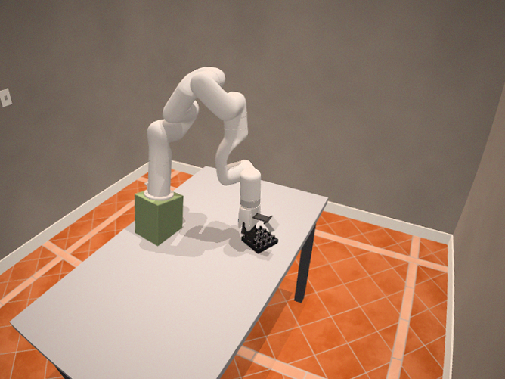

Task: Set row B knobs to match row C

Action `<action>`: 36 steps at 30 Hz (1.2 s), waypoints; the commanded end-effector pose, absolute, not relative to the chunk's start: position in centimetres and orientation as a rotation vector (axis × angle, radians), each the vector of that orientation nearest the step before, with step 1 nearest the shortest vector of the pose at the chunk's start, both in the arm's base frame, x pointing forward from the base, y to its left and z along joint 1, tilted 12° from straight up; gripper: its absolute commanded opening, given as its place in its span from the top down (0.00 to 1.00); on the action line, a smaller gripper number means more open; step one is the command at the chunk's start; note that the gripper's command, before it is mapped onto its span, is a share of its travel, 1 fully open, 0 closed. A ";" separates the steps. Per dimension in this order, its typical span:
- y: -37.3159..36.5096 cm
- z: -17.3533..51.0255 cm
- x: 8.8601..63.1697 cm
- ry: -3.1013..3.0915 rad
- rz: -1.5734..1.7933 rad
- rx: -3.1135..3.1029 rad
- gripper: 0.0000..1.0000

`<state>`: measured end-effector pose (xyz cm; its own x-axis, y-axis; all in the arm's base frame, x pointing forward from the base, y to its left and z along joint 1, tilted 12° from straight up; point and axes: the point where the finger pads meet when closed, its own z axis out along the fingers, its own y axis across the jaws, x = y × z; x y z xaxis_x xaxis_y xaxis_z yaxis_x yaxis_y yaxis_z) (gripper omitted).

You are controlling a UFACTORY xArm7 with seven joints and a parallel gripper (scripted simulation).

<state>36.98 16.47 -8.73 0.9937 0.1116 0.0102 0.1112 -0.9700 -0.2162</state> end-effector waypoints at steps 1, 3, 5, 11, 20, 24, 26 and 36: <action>16.5 -8.6 37.1 -0.164 -0.002 -2.919 0.92; 16.5 -8.6 37.1 -0.164 -0.002 -2.919 0.92; 16.5 -8.6 37.1 -0.164 -0.002 -2.919 0.81; 16.5 -8.6 37.1 -0.164 -0.002 -2.919 0.81; 16.5 -8.6 37.1 -0.164 -0.002 -2.919 0.81; 16.5 -8.6 37.1 -0.164 -0.002 -2.919 0.81; 16.5 -8.6 37.1 -0.164 -0.002 -2.919 0.81; 16.2 -7.4 37.1 -0.164 -0.002 -2.919 0.81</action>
